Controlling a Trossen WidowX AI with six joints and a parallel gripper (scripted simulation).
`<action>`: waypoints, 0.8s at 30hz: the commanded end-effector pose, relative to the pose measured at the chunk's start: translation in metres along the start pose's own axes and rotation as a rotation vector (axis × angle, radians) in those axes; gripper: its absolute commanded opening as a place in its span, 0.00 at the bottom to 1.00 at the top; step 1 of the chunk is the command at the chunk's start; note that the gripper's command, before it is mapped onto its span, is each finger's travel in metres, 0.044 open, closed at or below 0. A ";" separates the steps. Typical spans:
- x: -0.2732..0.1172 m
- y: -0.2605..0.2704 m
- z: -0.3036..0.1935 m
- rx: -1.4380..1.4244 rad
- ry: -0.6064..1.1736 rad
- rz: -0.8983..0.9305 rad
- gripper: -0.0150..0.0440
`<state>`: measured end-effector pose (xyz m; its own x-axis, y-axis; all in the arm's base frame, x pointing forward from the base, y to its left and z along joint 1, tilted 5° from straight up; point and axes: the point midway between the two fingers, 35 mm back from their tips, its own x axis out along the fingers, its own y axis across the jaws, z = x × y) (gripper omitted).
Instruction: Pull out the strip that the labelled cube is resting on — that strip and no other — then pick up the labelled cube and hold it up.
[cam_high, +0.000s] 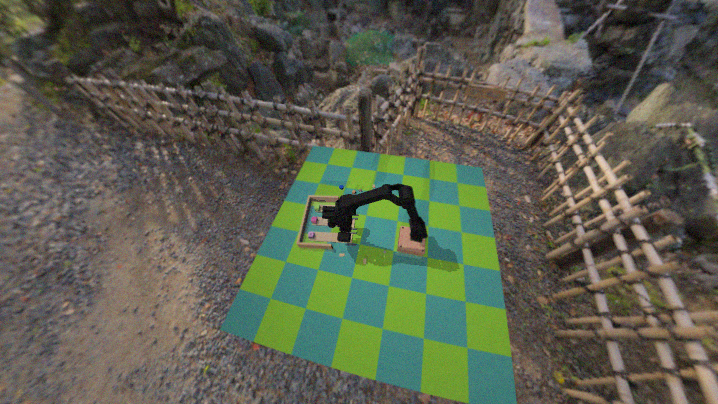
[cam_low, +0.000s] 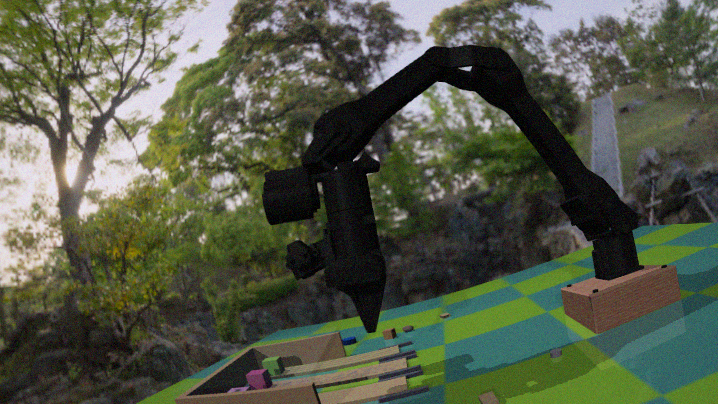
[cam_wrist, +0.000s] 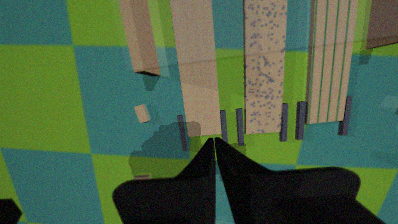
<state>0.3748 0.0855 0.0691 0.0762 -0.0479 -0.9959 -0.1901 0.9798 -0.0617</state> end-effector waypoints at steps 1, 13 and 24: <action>0.011 0.007 -0.001 -0.005 0.079 0.002 0.25; 0.023 0.007 0.000 -0.005 0.079 0.002 0.25; 0.041 0.008 -0.001 -0.005 0.079 0.002 0.25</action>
<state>0.3775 0.0909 0.0370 0.0104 -0.0612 -0.9981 -0.1978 0.9783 -0.0621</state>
